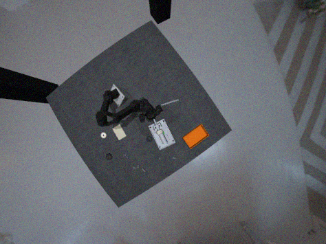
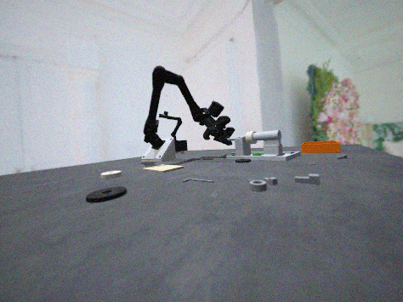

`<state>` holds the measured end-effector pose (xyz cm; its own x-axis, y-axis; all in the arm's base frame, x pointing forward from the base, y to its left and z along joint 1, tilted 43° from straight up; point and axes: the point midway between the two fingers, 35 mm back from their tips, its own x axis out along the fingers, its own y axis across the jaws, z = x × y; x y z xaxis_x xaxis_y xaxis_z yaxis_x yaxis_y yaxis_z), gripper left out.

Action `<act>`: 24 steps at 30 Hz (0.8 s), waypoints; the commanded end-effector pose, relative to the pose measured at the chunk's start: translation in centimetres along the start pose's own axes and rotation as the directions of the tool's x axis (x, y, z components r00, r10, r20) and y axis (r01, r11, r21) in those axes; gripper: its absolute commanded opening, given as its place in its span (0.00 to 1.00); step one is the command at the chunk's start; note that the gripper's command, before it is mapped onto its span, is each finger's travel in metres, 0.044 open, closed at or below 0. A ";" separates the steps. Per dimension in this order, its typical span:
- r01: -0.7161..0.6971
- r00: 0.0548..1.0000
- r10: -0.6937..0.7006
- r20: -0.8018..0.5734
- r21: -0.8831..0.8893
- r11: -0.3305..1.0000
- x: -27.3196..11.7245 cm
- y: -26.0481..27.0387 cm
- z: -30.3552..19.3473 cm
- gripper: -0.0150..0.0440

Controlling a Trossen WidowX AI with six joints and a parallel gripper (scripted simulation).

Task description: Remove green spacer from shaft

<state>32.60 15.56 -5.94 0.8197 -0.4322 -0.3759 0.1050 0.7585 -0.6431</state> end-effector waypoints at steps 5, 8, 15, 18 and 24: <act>0.004 1.000 -0.004 0.001 0.003 1.000 0.2 -0.1 0.2 0.25; 0.004 1.000 -0.004 0.001 0.003 1.000 0.2 -0.1 0.2 0.25; 0.004 1.000 -0.004 0.001 0.003 1.000 0.2 -0.1 0.3 0.25; 0.004 1.000 -0.004 0.001 0.003 1.000 0.3 -0.1 0.3 0.25; 0.004 1.000 -0.004 0.001 0.003 1.000 0.3 -0.1 0.3 0.25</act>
<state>32.87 15.56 -5.87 0.8197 -0.4327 -0.3753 0.1060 0.7585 -0.6430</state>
